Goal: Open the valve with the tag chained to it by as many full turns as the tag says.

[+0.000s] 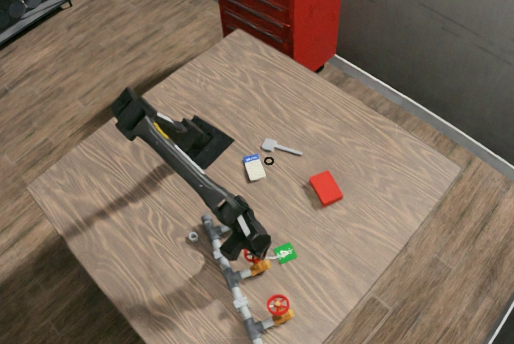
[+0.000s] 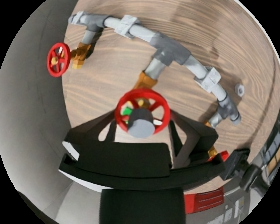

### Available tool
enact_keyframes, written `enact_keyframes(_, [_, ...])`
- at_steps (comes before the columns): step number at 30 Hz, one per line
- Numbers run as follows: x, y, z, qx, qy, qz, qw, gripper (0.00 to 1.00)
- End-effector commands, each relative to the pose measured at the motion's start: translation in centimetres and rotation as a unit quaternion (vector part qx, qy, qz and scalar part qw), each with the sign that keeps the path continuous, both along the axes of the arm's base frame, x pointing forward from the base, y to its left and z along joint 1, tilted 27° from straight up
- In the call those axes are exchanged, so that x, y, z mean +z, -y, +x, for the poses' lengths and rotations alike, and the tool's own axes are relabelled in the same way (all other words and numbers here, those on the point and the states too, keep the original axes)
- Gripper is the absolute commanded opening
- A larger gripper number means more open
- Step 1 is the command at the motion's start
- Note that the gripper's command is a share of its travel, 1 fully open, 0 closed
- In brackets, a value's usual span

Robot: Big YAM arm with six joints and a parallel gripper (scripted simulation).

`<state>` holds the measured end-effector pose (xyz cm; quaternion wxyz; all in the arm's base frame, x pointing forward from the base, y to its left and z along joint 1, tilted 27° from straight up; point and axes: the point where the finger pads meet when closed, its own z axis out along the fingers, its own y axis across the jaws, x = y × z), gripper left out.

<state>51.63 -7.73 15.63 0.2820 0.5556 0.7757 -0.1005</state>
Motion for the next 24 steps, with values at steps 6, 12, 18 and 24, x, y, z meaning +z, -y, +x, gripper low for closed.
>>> enact_keyframes(6, [1.29, 0.04, 0.69, 0.11, -0.056, -0.049, 0.991, 0.0])
enact_keyframes(12, [1.33, 0.0, 0.82, 0.243, -0.129, -0.103, 0.956, 0.0])
enact_keyframes(18, [1.36, -0.02, 0.9, 0.359, -0.196, -0.15, 0.9, 0.0])
enact_keyframes(24, [1.36, -0.04, 0.91, 0.451, -0.25, -0.188, 0.836, 0.0])
